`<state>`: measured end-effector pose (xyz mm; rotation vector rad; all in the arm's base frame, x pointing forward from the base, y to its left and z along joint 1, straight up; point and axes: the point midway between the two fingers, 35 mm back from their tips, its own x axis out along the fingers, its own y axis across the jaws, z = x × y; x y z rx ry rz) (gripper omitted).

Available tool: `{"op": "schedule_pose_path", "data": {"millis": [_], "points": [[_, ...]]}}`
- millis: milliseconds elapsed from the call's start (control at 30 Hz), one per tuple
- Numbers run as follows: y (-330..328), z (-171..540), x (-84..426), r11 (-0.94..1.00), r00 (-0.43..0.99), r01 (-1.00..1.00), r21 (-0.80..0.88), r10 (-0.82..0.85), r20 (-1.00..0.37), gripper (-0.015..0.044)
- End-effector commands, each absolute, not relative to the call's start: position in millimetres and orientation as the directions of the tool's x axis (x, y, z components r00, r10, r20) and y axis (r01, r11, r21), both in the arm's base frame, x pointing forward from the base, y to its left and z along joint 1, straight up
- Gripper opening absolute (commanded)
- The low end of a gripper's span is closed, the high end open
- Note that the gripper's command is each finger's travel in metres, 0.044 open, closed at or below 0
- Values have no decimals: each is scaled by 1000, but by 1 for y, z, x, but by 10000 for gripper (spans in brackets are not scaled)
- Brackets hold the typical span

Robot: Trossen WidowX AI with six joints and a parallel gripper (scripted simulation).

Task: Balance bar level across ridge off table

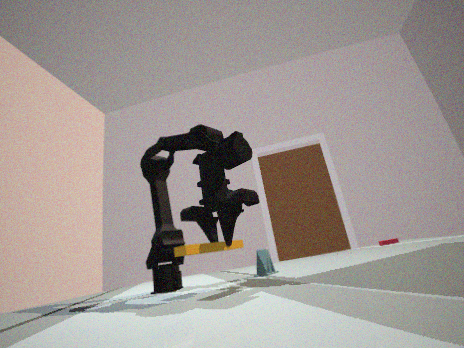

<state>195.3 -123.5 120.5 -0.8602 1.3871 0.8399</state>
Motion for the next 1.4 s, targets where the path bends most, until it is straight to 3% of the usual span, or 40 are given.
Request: {"op": "schedule_pose_path", "data": {"millis": [0,467,1367], "points": [[-124,132,195,457,19,-889,-21,-11,-1000,0],[-120,163,190,456,18,-890,-21,-11,-1000,0],[-50,166,244,450,23,-893,-22,-5,-1000,0]]}}
